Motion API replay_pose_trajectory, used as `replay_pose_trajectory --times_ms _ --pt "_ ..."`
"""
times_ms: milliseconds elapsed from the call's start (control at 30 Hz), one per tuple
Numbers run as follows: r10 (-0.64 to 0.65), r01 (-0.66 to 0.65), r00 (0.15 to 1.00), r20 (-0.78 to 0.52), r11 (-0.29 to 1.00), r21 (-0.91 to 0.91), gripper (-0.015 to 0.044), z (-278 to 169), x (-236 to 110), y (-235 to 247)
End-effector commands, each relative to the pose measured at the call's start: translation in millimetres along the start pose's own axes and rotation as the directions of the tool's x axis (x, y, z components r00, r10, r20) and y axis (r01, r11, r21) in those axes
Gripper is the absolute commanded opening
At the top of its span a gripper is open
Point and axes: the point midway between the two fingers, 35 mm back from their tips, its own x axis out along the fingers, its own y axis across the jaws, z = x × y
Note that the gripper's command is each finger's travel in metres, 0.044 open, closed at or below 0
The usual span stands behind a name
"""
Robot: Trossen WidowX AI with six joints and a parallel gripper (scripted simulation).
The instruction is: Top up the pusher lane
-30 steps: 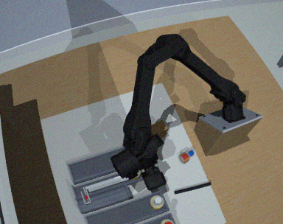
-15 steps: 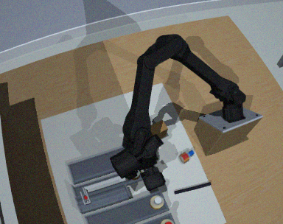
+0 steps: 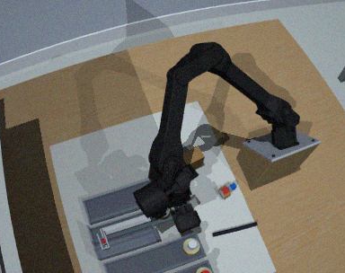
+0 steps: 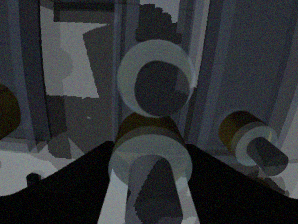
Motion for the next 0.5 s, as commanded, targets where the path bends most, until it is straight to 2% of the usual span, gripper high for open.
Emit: replay_pose_trajectory --times_ms 0,467 --pt "-0.001 0.000 1.000 0.025 1.000 0.015 0.0000 10.0 -3.5 -1.0" --pt "-0.001 0.000 1.000 0.025 1.000 0.015 0.0000 11.9 -3.5 -1.0"
